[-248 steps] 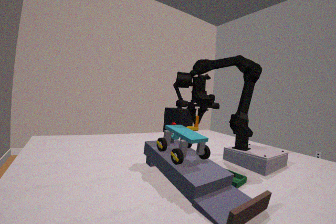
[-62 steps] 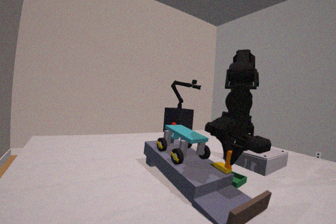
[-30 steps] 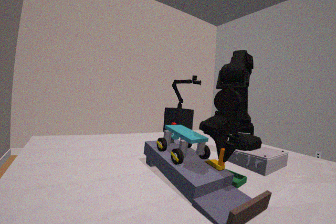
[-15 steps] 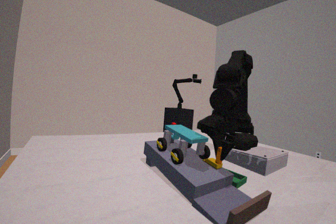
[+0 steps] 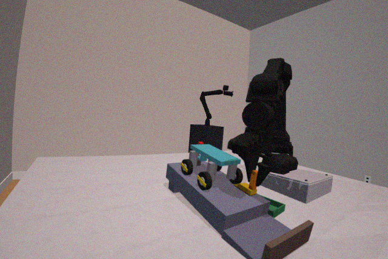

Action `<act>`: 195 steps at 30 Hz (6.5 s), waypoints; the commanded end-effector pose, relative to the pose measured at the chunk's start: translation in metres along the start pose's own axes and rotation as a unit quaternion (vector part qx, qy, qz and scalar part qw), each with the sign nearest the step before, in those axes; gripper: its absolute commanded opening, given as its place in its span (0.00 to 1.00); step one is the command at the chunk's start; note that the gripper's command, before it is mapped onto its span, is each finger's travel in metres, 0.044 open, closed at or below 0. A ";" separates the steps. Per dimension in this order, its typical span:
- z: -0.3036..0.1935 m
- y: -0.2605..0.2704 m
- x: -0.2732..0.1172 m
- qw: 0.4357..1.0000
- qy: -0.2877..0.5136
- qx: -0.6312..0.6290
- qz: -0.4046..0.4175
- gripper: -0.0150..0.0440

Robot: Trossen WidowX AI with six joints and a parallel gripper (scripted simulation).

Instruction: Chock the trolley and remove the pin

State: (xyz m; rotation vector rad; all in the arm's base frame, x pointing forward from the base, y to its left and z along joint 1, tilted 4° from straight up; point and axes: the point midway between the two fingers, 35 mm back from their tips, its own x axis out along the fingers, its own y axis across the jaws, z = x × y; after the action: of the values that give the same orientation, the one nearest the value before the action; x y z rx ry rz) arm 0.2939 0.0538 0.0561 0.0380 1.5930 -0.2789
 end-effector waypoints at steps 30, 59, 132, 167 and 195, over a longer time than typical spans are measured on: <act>0.001 0.002 -0.054 1.000 -0.008 -0.017 0.001 0.67; 0.045 -0.128 -0.081 0.855 -0.002 -0.513 -0.075 0.58; 0.037 -0.212 -0.022 0.703 0.069 -0.703 -0.080 0.58; 0.035 -0.211 -0.032 0.703 0.069 -0.703 -0.080 0.25; 0.035 -0.208 -0.046 0.703 0.069 -0.703 -0.080 0.25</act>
State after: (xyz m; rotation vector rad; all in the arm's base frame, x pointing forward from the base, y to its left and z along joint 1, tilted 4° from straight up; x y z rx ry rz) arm 0.2889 -0.1481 0.1280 -1.2966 1.5848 0.9044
